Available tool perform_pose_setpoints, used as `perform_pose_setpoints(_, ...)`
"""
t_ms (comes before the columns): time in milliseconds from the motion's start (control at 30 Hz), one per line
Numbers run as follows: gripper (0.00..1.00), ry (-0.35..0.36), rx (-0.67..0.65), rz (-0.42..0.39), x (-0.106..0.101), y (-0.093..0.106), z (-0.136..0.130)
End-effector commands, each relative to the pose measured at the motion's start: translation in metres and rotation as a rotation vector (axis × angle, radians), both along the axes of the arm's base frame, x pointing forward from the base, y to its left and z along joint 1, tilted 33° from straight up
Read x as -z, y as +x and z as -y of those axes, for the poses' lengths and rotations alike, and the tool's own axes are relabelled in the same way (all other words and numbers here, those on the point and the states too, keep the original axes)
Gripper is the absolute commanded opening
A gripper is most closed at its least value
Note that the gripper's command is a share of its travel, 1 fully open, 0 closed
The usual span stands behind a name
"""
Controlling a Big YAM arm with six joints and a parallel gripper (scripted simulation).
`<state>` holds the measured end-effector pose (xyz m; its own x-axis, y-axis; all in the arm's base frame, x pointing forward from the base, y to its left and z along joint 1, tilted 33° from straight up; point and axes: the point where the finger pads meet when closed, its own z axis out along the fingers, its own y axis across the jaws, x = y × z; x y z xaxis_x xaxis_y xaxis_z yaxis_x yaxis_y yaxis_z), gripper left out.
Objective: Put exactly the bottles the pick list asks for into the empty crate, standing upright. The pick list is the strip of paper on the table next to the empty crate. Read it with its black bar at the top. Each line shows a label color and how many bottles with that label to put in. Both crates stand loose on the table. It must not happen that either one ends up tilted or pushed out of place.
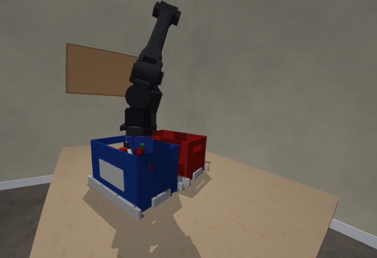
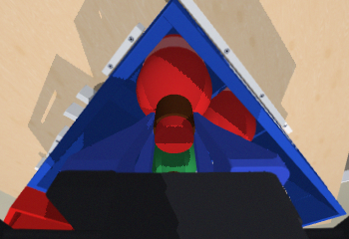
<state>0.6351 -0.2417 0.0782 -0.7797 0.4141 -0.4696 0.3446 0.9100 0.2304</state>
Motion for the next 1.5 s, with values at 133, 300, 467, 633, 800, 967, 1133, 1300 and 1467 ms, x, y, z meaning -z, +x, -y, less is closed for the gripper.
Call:
perform_pose_setpoints(133,0.0,-0.027,0.011,0.052,-0.056,-0.011,0.015)
perform_pose_setpoints(300,0.0,-0.028,0.011,0.055,-0.065,-0.015,0.015)
perform_pose_setpoints(467,0.0,-0.034,0.012,0.067,-0.076,-0.014,0.017)
perform_pose_setpoints(633,0.0,-0.027,0.011,0.053,-0.075,-0.023,0.014)
perform_pose_setpoints(800,0.0,-0.028,0.011,0.055,-0.083,-0.027,0.015)
perform_pose_setpoints(967,0.0,-0.027,0.011,0.051,-0.086,-0.032,0.014)
perform_pose_setpoints(1133,0.0,-0.032,0.011,0.062,-0.097,-0.033,0.016)
perform_pose_setpoints(1300,0.0,-0.031,0.011,0.06,-0.103,-0.038,0.015)
perform_pose_setpoints(1467,0.0,-0.032,0.011,0.061,-0.111,-0.043,0.015)
